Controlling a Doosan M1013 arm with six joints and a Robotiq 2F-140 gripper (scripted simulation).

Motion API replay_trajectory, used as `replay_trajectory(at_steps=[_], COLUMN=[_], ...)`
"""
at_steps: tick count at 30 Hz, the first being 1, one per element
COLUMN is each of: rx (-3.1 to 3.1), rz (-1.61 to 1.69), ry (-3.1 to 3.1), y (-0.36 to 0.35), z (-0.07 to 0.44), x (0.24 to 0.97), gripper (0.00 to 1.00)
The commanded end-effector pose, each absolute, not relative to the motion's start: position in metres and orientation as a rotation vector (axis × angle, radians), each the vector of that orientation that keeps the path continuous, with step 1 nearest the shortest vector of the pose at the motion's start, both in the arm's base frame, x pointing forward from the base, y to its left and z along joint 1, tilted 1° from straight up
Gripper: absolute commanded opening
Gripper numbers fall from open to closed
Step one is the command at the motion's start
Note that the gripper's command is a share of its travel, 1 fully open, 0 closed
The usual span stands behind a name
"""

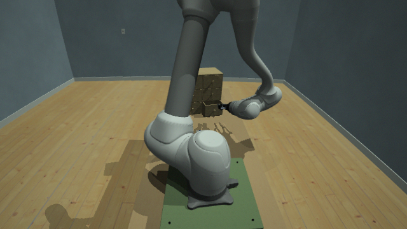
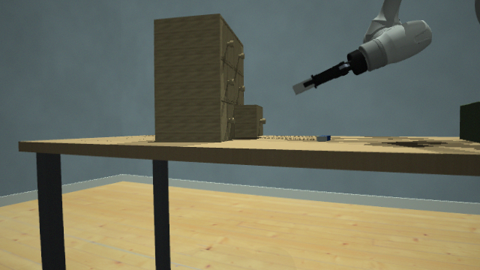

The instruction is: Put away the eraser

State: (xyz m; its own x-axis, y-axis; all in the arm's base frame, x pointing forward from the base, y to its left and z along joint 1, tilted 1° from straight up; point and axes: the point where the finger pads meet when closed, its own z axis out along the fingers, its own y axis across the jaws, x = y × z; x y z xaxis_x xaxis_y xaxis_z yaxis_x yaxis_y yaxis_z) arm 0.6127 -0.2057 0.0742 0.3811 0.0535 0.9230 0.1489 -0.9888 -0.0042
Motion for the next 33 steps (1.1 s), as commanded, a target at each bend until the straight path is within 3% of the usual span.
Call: replay_trajectory(at_steps=[1, 33], rx=[-2.594, -2.984], rz=[-1.605, -0.797], ry=[-0.192, -0.223], y=[-0.206, -0.214], z=[0.08, 0.127], x=[0.607, 0.559], gripper=[0.2, 0.2])
